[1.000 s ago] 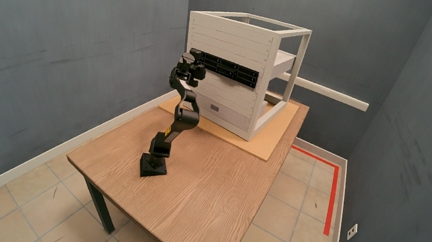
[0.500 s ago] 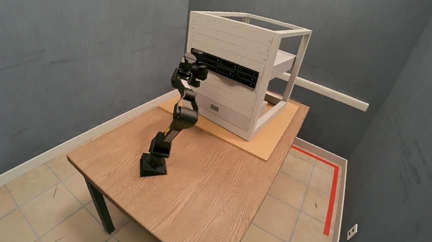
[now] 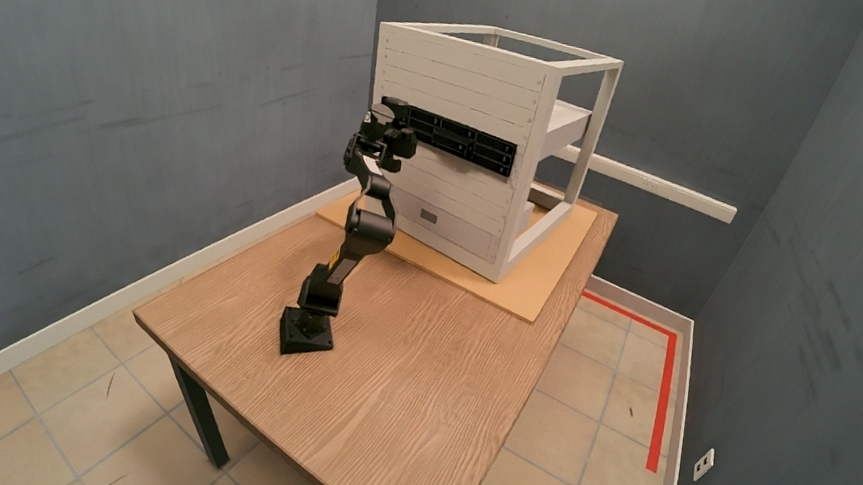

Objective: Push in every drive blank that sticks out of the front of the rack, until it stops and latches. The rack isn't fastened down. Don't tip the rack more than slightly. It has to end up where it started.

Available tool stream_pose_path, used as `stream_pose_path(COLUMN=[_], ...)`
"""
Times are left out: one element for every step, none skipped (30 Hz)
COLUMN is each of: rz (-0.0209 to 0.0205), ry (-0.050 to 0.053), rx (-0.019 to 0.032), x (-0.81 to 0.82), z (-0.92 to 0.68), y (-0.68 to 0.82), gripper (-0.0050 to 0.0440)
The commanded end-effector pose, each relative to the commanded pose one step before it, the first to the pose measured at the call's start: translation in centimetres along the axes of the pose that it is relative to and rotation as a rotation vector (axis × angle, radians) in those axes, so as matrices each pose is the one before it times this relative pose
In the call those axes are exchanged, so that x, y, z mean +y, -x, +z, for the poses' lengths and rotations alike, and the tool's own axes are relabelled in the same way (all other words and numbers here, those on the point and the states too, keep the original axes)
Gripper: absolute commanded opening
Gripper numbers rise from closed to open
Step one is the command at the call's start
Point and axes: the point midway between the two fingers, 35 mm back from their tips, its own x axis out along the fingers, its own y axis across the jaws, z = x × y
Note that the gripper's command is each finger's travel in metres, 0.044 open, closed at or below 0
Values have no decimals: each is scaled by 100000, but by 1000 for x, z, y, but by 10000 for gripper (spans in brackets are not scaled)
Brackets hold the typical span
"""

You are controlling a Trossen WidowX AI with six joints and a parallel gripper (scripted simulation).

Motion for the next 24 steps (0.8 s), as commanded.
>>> stream_pose_path(rz=[1372,0,0,0,0,0,0,0,0,0,0,0,0,1,0,0,0,0,0,0,0,-1,0,0], ry=[-1505,0,0,0,0,0,0,0,0,0,0,0,0,0,0,0,0,0,0,0,0,0,0,0], rx=[-292,0,0,0,0,0,0,0,0,0,0,0,0,0,0,0,0,0,0,0,0,0,0,0], x=[888,0,0,0,0,0,0,0,0,0,0,0,0,2,4,0,0,5,6,6,4,2,0,0], z=[237,0,0,0,0,0,0,0,0,0,0,0,0,1,3,0,0,4,4,4,3,2,0,0], y=[-336,0,0,0,0,0,0,0,0,0,0,0,-11,-64,-131,0,0,-184,-207,-189,-136,-66,-12,0], gripper=[-50,-50,-50,-50,-50,-50,-50,-50,-50,-50,-50,-50,-50,-50,-50,-50,-50,-50,-50,-50,-50,-50,-50,-50])
